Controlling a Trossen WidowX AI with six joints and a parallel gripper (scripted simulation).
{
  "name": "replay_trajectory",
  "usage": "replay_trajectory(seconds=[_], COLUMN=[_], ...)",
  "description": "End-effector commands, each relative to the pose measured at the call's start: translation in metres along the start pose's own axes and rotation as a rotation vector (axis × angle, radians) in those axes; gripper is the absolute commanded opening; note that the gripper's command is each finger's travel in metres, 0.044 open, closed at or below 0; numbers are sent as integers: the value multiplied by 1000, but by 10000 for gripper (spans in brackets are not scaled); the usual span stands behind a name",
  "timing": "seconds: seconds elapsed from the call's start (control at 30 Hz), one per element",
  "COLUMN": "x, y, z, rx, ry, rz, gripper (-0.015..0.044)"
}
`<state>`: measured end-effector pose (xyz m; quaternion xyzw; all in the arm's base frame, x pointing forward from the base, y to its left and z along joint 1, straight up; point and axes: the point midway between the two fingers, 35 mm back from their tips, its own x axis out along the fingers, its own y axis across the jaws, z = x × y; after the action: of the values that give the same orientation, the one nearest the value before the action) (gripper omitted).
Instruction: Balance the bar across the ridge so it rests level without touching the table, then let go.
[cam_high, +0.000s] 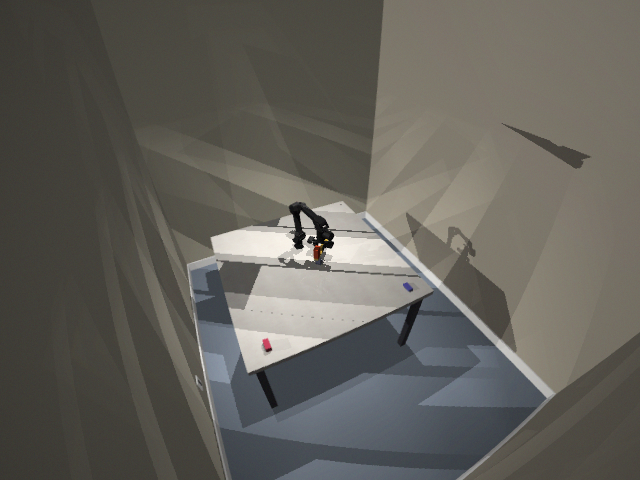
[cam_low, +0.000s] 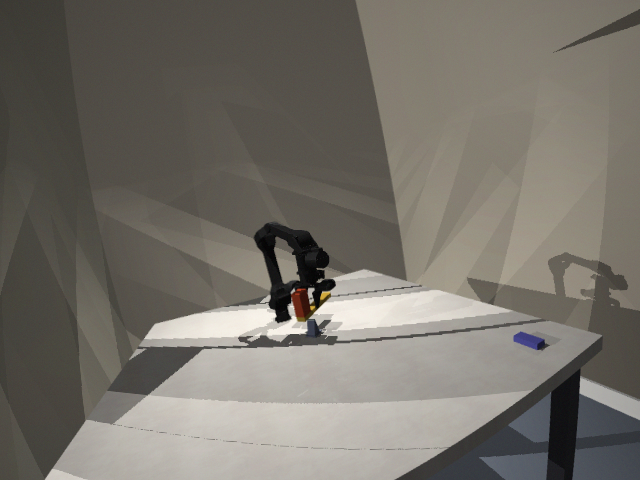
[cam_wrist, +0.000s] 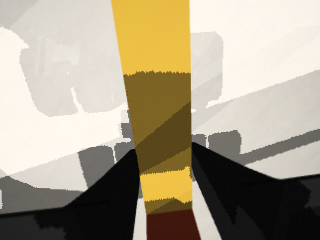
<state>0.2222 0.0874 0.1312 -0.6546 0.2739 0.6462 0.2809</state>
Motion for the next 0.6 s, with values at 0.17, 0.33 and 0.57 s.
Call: replay_trajectory(seconds=[0.17,0.33,0.57], x=[12,17,18], y=[1,1,2], z=[0,0,0], rx=[-7,-8,-8], ry=[3,3,3], rz=[-11,-11,-11], gripper=[0,0,0])
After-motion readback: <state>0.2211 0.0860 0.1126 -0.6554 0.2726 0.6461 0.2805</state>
